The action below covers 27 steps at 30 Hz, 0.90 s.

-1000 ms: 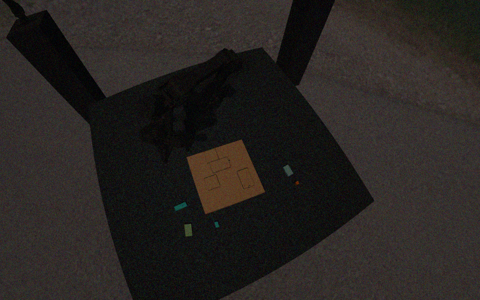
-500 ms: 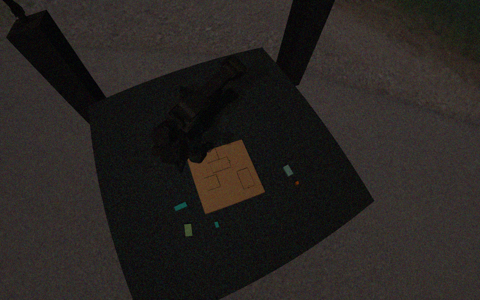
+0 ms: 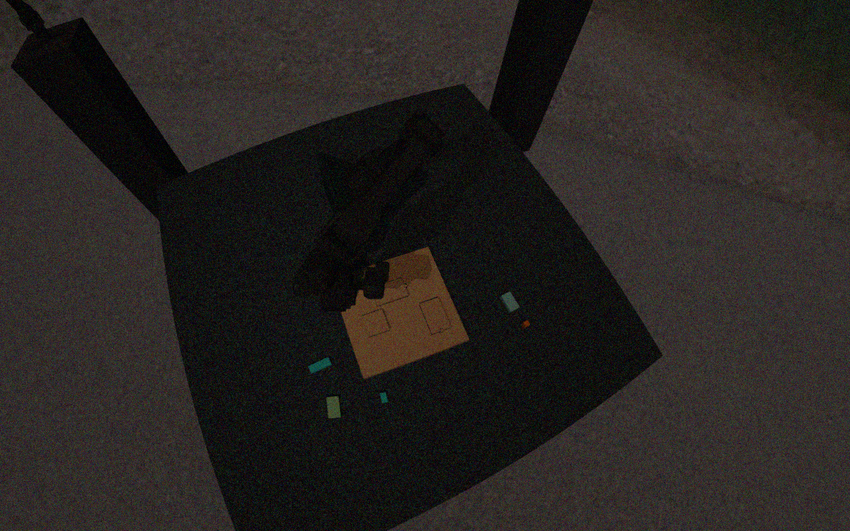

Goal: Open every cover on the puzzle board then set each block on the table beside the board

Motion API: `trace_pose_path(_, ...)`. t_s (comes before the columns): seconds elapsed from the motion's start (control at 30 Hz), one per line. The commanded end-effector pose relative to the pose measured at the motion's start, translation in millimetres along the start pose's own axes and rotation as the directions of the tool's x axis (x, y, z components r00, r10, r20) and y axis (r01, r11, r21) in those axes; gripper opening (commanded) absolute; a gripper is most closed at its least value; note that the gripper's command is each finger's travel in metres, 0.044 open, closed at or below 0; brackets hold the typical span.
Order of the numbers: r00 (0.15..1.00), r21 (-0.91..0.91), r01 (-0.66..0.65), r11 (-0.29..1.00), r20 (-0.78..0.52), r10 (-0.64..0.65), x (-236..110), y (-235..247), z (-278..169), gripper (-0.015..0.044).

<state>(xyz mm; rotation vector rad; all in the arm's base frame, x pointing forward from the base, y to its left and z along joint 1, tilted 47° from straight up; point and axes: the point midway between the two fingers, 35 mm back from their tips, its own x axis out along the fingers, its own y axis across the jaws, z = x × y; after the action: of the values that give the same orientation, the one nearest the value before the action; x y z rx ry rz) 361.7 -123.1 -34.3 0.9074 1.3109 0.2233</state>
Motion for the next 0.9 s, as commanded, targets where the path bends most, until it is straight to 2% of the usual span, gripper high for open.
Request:
trace_pose_path(0.0, 0.999, -0.051, 0.000, 0.999, -0.052, -0.002, 12.5, 5.2, -10.3, 0.0000)
trace_pose_path(0.63, 0.929, -0.348, -0.106, 0.931, -0.368, -0.031, 76.7, 39.9, -82.3, 0.0000)
trace_pose_path(0.87, 0.925, -0.357, -0.113, 0.927, -0.378, -0.033, 78.5, 40.8, -85.0, 0.0000)
